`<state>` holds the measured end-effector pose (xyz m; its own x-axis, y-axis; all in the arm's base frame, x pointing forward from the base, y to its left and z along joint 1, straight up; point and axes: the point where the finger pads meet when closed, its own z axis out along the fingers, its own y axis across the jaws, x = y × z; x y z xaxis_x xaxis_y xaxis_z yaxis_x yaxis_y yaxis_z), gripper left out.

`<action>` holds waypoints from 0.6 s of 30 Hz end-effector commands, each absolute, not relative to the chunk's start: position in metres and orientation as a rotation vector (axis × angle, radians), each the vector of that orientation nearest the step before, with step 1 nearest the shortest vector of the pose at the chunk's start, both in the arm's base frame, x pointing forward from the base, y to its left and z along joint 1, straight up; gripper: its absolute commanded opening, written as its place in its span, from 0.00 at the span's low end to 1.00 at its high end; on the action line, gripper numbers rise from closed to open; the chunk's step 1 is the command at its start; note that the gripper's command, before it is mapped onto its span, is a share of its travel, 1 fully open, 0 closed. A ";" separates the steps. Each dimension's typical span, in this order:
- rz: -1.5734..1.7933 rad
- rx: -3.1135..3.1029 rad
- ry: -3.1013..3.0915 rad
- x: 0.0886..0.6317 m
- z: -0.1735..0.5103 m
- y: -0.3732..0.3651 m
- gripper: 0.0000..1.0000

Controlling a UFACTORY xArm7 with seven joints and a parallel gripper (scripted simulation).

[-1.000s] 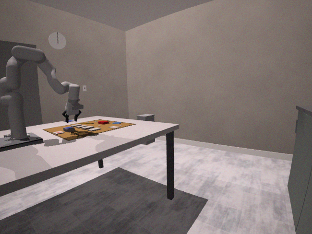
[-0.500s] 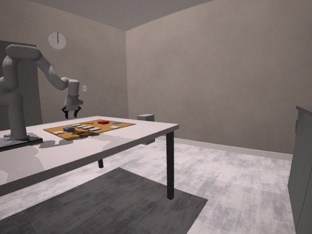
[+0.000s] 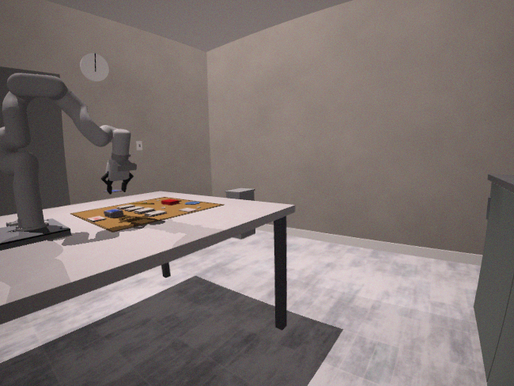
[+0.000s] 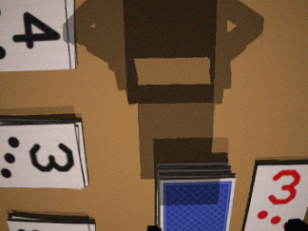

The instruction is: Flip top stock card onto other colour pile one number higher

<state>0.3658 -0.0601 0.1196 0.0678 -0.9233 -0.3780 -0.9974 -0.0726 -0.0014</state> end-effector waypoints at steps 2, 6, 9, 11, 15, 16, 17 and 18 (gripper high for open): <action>0.403 -2.086 1.938 0.367 0.121 -0.060 0.74; 0.403 -2.086 1.938 0.367 0.121 -0.060 0.74; 0.403 -2.086 1.938 0.367 0.121 -0.060 0.74; 0.403 -2.086 1.938 0.367 0.121 -0.060 0.74; 0.403 -2.086 1.938 0.367 0.121 -0.060 0.74; 0.403 -2.086 1.938 0.367 0.121 -0.060 0.74; 0.403 -2.086 1.938 0.367 0.121 -0.059 0.74; 0.403 -2.086 1.938 0.367 0.121 -0.058 0.74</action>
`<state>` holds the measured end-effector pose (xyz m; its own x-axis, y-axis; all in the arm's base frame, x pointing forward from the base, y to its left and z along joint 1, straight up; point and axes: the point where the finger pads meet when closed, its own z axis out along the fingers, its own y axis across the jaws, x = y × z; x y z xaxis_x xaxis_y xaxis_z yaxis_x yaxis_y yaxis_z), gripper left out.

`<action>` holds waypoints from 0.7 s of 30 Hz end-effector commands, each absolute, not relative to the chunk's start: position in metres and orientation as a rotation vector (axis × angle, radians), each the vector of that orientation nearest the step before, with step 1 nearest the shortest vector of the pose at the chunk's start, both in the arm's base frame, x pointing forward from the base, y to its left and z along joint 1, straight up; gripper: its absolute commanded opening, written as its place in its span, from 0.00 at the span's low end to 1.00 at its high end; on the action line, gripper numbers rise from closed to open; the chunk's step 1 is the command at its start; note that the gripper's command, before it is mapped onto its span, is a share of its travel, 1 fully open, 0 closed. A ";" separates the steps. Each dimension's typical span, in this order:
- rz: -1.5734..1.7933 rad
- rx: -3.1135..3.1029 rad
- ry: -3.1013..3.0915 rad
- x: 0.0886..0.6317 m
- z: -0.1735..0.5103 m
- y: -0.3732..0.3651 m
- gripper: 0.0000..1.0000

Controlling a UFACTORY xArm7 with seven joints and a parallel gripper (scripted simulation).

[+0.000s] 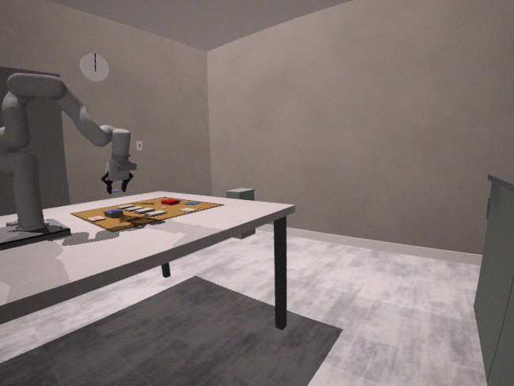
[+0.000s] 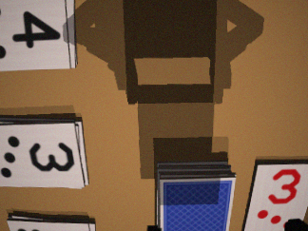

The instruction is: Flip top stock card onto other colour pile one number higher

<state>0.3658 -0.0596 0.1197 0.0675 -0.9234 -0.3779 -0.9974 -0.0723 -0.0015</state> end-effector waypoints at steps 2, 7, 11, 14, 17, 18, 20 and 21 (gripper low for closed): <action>0.403 -2.086 1.938 0.367 0.121 -0.056 0.74; 0.403 -2.086 1.938 0.367 0.121 -0.050 0.74; 0.403 -2.086 1.938 0.366 0.121 -0.037 0.74; 0.403 -2.086 1.938 0.365 0.121 -0.024 0.74; 0.403 -2.086 1.938 0.365 0.121 -0.008 0.74; 0.403 -2.086 1.938 0.364 0.121 -0.002 0.74; 0.403 -2.086 1.938 0.364 0.121 0.004 0.74; 0.403 -2.086 1.938 0.364 0.121 0.004 0.74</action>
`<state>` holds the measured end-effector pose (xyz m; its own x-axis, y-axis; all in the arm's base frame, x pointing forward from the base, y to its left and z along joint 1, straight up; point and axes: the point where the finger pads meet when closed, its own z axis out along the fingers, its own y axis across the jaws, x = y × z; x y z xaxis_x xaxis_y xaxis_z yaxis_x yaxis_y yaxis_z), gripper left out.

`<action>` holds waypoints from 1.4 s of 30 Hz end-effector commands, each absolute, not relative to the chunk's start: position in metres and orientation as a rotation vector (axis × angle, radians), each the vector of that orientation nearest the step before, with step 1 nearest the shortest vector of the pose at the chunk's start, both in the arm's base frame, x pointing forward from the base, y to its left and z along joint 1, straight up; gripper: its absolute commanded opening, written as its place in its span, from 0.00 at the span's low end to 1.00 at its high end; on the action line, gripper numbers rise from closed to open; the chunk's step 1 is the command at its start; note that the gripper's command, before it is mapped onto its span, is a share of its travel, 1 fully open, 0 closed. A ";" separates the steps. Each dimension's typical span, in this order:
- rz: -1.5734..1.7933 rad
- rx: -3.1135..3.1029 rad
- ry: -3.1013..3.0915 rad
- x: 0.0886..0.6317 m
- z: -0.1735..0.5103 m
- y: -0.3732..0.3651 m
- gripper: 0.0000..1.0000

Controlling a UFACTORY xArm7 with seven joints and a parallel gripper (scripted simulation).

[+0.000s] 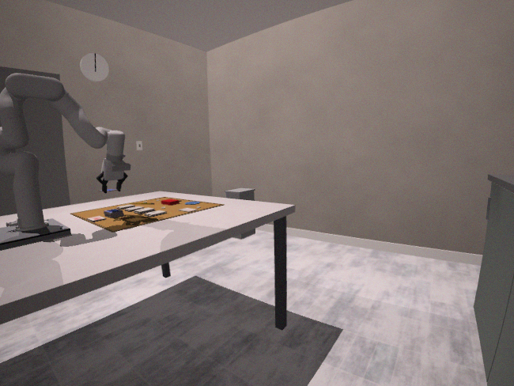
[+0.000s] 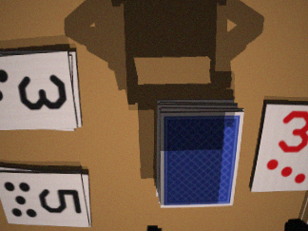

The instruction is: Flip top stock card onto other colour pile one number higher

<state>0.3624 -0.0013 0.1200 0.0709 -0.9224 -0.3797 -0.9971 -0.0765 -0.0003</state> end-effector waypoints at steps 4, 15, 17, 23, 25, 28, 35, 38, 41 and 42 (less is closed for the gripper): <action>0.403 -2.086 1.938 0.363 0.121 0.028 0.74; 0.403 -2.086 1.938 0.360 0.121 0.084 0.74; 0.403 -2.086 1.938 0.360 0.121 0.084 0.74; 0.403 -2.086 1.938 0.360 0.121 0.096 0.74; 0.403 -2.086 1.938 0.360 0.121 0.096 0.74; 0.403 -2.086 1.938 0.360 0.121 0.097 0.74; 0.403 -2.086 1.938 0.360 0.120 0.097 0.74; 0.403 -2.086 1.938 0.360 0.117 0.097 0.74; 0.403 -2.086 1.938 0.360 0.114 0.097 0.74; 0.403 -2.086 1.938 0.360 0.113 0.097 0.74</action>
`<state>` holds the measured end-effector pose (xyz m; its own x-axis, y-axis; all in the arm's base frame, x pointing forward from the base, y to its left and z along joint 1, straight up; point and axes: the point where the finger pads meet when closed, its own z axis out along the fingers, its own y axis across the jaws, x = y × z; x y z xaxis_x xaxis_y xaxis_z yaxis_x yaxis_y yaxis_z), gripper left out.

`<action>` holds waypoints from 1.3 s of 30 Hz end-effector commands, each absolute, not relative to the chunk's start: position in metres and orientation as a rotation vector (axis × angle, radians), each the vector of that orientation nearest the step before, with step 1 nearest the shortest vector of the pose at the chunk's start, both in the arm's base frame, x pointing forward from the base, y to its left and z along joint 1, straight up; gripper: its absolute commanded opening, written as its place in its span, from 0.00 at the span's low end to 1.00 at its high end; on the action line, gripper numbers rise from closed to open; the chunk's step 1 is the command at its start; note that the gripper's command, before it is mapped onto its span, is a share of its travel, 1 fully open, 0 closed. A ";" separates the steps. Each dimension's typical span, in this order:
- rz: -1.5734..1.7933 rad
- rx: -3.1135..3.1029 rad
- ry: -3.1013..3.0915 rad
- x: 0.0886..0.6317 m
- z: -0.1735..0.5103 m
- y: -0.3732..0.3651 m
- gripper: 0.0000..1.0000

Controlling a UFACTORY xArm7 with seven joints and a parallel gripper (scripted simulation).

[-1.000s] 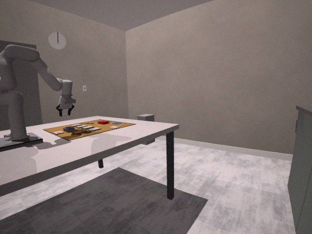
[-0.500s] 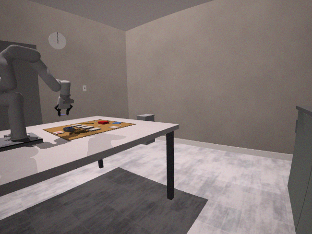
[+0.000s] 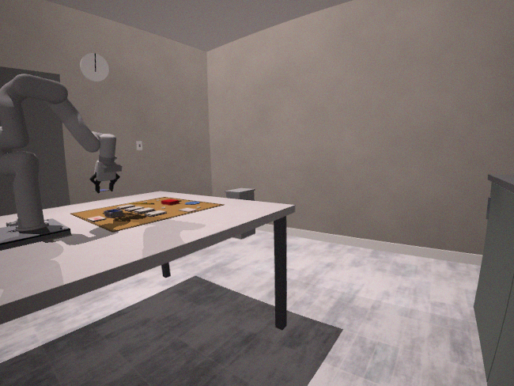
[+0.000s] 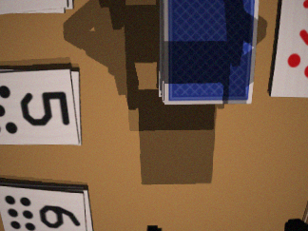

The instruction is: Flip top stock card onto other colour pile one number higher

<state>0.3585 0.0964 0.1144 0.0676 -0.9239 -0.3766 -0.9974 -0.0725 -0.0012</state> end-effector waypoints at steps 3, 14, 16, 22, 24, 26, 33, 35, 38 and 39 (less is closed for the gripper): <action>0.403 -2.086 1.938 0.360 0.110 0.097 0.74; 0.403 -2.086 1.938 0.360 0.107 0.097 0.74; 0.403 -2.086 1.938 0.360 0.107 0.097 0.74; 0.398 -2.090 1.942 0.360 0.107 0.097 0.74; 0.394 -2.093 1.945 0.360 0.107 0.097 0.74; 0.394 -2.093 1.945 0.360 0.107 0.097 0.74; 0.363 -2.113 1.963 0.360 0.107 0.097 0.74; 0.349 -2.121 1.971 0.360 0.107 0.097 0.74; 0.322 -2.136 1.984 0.360 0.108 0.098 0.74; 0.312 -2.141 1.990 0.360 0.108 0.098 0.74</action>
